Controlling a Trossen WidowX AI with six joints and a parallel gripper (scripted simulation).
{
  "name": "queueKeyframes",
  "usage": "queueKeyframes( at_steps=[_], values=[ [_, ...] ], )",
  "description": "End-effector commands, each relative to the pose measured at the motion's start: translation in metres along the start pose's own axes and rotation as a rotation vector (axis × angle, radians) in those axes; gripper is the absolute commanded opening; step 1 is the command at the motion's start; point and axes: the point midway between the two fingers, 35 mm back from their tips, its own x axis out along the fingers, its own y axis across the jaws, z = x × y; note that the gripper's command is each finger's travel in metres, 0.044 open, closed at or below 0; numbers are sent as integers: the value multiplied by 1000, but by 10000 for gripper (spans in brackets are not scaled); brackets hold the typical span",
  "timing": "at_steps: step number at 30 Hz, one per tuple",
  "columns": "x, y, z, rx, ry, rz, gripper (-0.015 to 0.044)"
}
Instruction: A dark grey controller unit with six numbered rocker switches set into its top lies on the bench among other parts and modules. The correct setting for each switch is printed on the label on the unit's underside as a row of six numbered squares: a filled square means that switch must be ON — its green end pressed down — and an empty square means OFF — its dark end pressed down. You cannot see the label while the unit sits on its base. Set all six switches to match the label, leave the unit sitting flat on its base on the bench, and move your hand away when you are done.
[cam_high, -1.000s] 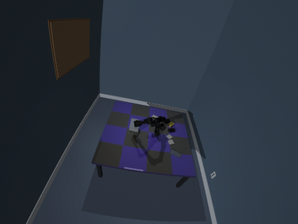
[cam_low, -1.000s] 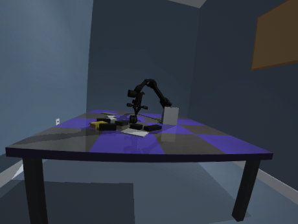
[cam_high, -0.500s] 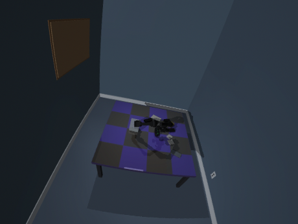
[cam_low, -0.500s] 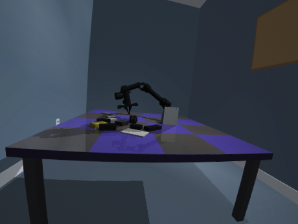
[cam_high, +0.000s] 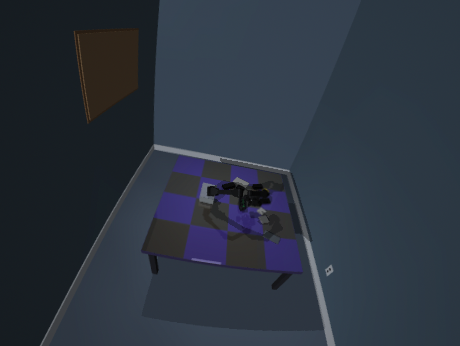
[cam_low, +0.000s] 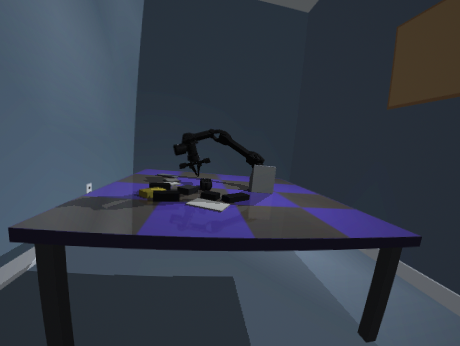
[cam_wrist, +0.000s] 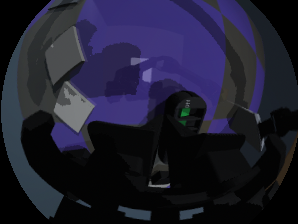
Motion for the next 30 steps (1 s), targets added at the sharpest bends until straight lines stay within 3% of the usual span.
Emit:
queueKeyframes(
  at_steps=[1, 9, 15, 30],
  values=[
    [-6, -6, -19, 6, -23, 38, 79],
    [-18, -61, -106, 25, -151, 273, 289],
    [-17, -67, -111, 27, -160, 294, 440],
    [2, -60, -112, 26, -159, 295, 440]
  ],
)
